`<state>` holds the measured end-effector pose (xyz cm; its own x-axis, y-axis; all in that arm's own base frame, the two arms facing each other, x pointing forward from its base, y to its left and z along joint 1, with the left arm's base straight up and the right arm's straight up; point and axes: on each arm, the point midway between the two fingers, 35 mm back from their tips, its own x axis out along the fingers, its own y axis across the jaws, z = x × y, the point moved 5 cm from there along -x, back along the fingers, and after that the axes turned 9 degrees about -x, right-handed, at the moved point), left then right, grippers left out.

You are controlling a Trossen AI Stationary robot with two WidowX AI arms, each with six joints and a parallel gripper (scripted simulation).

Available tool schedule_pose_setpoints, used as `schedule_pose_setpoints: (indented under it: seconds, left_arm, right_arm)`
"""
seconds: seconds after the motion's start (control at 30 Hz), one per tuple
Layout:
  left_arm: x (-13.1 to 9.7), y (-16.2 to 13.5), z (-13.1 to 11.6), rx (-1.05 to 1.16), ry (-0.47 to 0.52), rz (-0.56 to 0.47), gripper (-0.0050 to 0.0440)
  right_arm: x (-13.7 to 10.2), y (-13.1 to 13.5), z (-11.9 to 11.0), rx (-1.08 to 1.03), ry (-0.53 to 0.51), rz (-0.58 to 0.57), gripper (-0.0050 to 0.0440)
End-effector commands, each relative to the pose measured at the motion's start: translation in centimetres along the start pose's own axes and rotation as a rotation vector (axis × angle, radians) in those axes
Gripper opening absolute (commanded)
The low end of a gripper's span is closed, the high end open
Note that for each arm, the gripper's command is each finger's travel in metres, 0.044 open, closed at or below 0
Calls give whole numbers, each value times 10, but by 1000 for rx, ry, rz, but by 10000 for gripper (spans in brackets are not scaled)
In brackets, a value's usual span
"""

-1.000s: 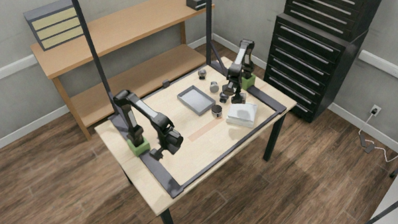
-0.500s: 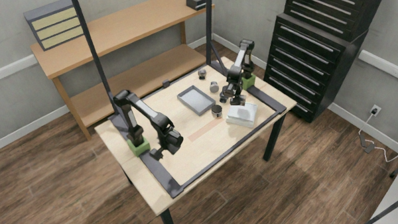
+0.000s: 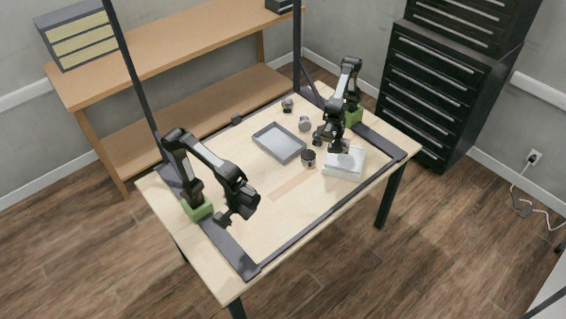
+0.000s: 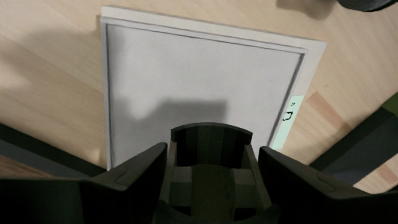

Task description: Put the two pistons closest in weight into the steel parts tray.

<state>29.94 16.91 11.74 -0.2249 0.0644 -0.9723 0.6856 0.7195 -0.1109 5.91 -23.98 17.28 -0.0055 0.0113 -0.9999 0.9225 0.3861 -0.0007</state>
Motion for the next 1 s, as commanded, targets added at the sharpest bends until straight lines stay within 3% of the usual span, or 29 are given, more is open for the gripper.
schedule_pose_setpoints:
  seconds: [0.0,0.57,0.97]
  left_arm:
    - [1,1,-3,-2,-2,21,158]
    - [28,2,-2,-2,1,14,158]
    - [30,2,-2,-2,-2,23,158]
  right_arm:
    - [-8,0,4,-6,-33,-2,400]
    - [-8,0,4,-6,-33,-2,400]
    - [-8,0,4,-6,-33,-2,400]
